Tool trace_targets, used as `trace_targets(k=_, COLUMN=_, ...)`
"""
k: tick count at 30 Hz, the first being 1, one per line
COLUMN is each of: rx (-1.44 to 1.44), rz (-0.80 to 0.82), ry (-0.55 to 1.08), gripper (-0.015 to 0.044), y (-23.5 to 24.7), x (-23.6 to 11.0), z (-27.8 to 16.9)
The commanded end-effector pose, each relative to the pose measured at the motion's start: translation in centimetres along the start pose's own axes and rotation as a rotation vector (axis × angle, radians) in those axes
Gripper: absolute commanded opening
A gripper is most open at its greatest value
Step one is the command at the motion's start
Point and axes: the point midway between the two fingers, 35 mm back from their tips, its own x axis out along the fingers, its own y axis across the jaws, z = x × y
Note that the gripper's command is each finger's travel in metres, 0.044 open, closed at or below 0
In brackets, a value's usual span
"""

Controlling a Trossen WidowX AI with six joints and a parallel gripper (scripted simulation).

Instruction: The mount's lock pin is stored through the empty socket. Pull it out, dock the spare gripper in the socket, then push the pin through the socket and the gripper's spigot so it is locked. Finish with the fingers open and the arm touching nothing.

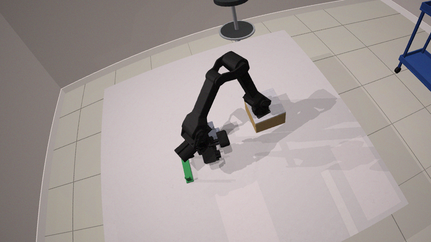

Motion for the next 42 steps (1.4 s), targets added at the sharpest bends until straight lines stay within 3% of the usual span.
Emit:
trace_targets(k=1, rx=-0.002, rz=-0.001, ry=-0.004, gripper=0.0000, y=0.1, x=0.0, z=-0.3)
trace_targets(k=42, rx=-0.003, rz=0.006, ry=-0.005, gripper=0.0000, y=0.1, x=0.7, z=-2.9)
